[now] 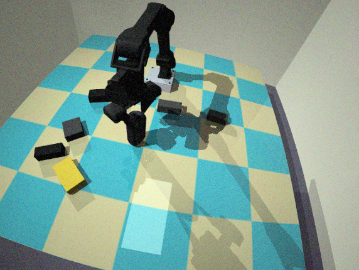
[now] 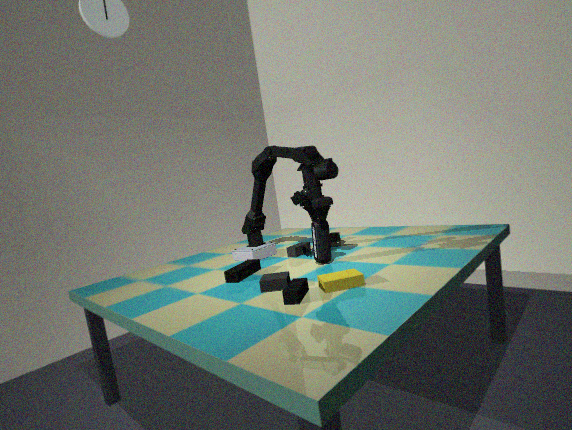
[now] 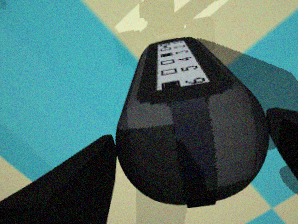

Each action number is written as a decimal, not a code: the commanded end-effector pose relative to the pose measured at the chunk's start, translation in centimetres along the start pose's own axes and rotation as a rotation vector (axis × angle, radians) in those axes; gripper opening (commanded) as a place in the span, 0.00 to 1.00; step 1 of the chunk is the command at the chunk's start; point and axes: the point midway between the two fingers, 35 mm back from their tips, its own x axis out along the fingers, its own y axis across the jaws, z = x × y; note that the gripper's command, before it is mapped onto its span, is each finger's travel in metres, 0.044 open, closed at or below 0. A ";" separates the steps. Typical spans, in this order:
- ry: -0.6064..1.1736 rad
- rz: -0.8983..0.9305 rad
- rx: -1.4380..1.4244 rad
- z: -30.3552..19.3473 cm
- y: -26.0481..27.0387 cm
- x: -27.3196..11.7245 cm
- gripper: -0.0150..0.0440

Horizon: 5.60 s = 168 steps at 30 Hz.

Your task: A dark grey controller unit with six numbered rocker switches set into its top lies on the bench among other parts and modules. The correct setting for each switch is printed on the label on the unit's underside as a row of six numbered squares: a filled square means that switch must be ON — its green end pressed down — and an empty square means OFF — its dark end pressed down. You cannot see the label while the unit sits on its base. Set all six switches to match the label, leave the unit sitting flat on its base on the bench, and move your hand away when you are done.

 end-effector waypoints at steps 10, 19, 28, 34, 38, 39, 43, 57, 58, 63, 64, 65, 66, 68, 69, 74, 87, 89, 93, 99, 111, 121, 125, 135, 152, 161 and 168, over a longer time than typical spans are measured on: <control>-0.016 -0.005 0.001 1.7 0.0 0.4 0.83; -0.016 -0.005 0.001 2.5 0.0 0.5 0.83; -0.017 -0.005 0.001 3.2 0.0 0.6 0.83; -0.017 -0.005 0.001 3.7 0.0 0.7 0.83; -0.018 -0.005 0.001 4.0 0.0 0.7 0.83; -0.018 -0.005 0.001 4.1 0.0 0.7 0.83; -0.018 -0.005 0.001 4.4 0.0 0.8 0.83; -0.019 -0.005 0.001 5.5 0.0 1.0 0.83; -0.019 -0.005 0.001 5.6 0.0 1.0 0.83; -0.019 -0.005 0.001 6.0 0.0 1.1 0.83; -0.019 -0.005 0.001 6.1 0.0 1.2 0.83; -0.019 -0.005 0.001 6.2 0.0 1.2 0.83; -0.019 -0.005 0.001 6.2 0.0 1.2 0.83; -0.019 -0.005 0.001 6.4 0.0 1.2 0.83; -0.019 -0.005 0.001 6.5 0.0 1.3 0.83; -0.020 -0.005 0.001 6.8 0.0 1.4 0.83; -0.020 -0.005 0.001 7.8 0.0 1.7 0.83; -0.020 -0.005 0.001 8.0 0.0 1.8 0.83; -0.021 -0.005 0.001 8.3 0.0 1.9 0.83; -0.021 -0.005 0.001 8.7 0.0 2.1 0.83; -0.022 -0.005 0.001 9.6 0.0 2.5 0.83; -0.022 -0.004 0.001 10.2 0.0 2.9 0.83; -0.022 -0.004 0.001 10.5 0.0 3.0 0.83; -0.023 -0.004 0.001 11.2 0.0 3.4 0.83; -0.024 -0.004 0.001 12.2 0.0 4.2 0.83; -0.024 -0.004 0.001 12.7 0.0 4.7 0.83; -0.024 -0.004 0.001 13.1 0.0 5.1 0.83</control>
